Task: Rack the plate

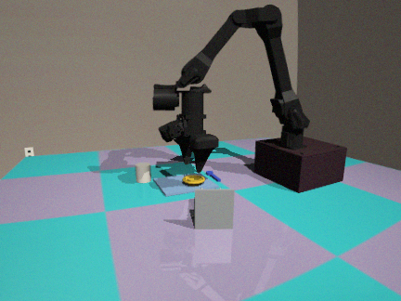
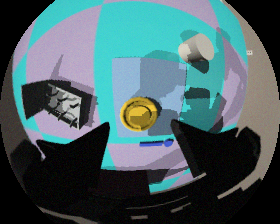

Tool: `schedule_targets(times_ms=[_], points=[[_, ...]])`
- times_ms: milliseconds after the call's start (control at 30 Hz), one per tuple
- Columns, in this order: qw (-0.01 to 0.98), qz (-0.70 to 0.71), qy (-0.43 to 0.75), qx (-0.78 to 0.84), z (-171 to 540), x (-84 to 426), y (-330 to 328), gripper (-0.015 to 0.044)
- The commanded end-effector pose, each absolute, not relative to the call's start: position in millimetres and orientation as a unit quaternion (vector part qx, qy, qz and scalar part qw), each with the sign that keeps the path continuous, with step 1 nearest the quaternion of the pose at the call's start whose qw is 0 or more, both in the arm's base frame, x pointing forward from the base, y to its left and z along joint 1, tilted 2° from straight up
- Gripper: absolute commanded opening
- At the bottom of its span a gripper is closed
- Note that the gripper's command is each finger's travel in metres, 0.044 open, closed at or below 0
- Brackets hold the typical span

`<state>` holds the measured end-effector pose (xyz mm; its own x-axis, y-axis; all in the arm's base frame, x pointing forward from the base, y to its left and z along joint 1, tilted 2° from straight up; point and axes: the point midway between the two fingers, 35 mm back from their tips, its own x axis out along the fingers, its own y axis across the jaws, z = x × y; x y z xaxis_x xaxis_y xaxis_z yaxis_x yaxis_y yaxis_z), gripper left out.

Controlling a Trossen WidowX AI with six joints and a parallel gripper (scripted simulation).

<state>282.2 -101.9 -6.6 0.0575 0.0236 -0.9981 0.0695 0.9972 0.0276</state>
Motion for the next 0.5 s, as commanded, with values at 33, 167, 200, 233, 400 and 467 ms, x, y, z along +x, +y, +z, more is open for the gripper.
schedule_targets(times_ms=[33,167,200,233,400,467], points=[[0.725,-0.014,0.688,0.031,-17,281,-102,0.0400],[0.725,-0.014,0.688,0.031,-23,282,-101,0.0400],[0.725,-0.014,0.688,0.031,-25,282,-101,0.0400],[0.725,-0.014,0.688,0.031,-27,282,-101,0.0400],[0.725,-0.014,0.688,0.031,-35,281,-101,0.0400],[0.725,-0.014,0.688,0.031,-38,281,-101,0.0400]])
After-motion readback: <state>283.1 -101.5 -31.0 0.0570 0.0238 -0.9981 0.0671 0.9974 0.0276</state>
